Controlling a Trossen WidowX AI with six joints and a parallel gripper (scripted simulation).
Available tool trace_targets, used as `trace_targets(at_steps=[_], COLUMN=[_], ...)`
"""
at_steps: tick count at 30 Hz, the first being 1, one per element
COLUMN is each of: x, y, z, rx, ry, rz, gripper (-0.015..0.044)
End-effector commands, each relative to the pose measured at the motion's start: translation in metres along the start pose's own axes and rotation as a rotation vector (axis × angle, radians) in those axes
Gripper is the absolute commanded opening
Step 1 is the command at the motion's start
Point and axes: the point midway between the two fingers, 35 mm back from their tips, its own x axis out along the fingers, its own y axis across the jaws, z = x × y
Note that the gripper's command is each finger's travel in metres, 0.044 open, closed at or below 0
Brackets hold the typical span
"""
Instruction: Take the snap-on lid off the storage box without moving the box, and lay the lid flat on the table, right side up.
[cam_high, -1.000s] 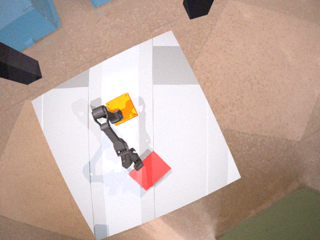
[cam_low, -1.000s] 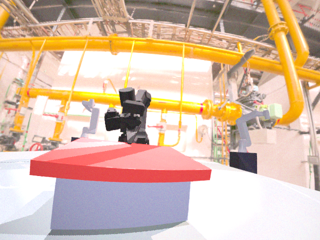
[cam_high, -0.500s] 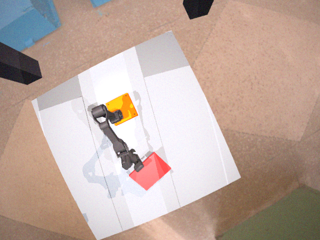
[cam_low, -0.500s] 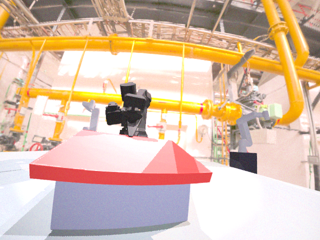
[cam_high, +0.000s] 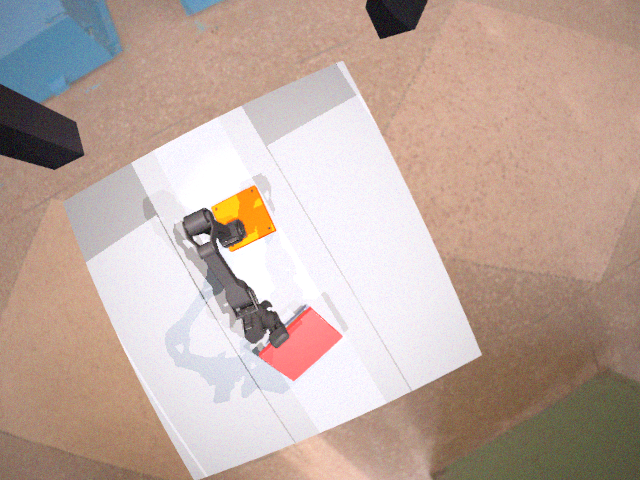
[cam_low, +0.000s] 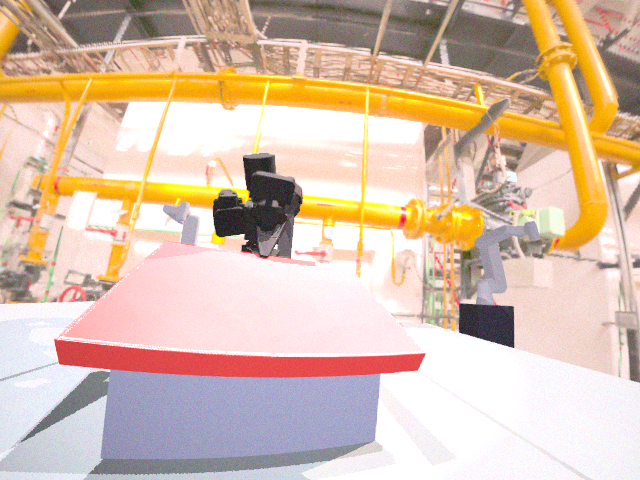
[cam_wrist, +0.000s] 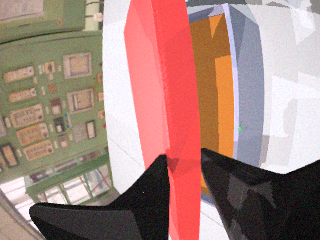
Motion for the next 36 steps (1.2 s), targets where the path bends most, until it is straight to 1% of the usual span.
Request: trace_targets(at_steps=[1, 20, 36], x=[-0.001, -0.003, -0.015], y=[0.008, 0.039, 0.056], z=[0.001, 0.001, 0.001], rx=[0.001, 0.001, 0.001], ry=[-0.003, -0.003, -0.003], rz=[0.005, 0.007, 0.007], gripper=[0.0000, 0.0000, 0.0000])
